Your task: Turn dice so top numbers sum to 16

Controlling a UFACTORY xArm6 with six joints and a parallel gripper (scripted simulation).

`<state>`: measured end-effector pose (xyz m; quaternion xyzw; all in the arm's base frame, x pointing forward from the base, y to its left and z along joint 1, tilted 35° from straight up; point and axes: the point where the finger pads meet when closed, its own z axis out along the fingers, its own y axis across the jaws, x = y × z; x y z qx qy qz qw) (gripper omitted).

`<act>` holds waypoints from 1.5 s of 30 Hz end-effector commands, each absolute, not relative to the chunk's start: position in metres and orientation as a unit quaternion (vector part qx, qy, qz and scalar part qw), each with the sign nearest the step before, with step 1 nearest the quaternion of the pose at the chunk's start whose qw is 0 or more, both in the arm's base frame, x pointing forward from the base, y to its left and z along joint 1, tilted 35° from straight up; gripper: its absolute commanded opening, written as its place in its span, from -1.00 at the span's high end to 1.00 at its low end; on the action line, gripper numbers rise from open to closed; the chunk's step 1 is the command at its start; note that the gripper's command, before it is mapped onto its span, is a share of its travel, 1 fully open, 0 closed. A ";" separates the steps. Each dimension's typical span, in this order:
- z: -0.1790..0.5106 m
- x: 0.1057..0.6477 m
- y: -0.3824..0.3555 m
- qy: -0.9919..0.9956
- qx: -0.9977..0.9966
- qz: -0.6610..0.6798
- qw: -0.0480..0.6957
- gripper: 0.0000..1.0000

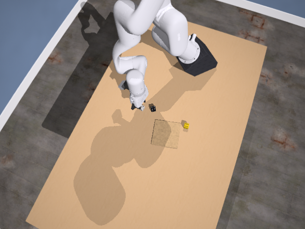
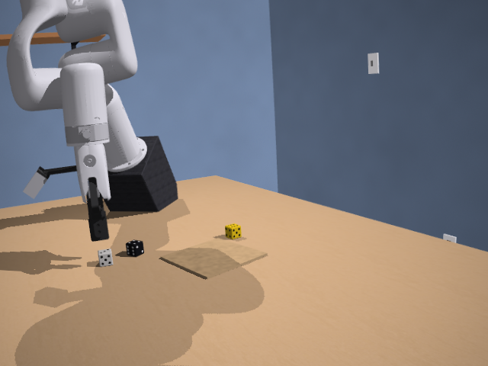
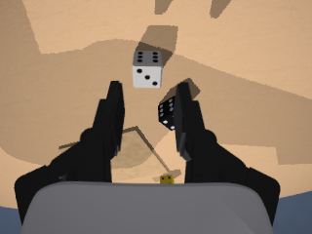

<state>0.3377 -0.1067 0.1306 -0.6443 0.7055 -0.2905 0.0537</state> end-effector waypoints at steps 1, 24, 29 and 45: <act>0.127 0.341 -0.109 0.705 -0.643 -0.294 0.054 0.17; 0.114 0.349 -0.114 0.705 -0.643 -0.294 0.054 0.17; 0.113 0.349 -0.114 0.705 -0.643 -0.294 0.054 0.17; 0.113 0.349 -0.114 0.705 -0.643 -0.294 0.054 0.17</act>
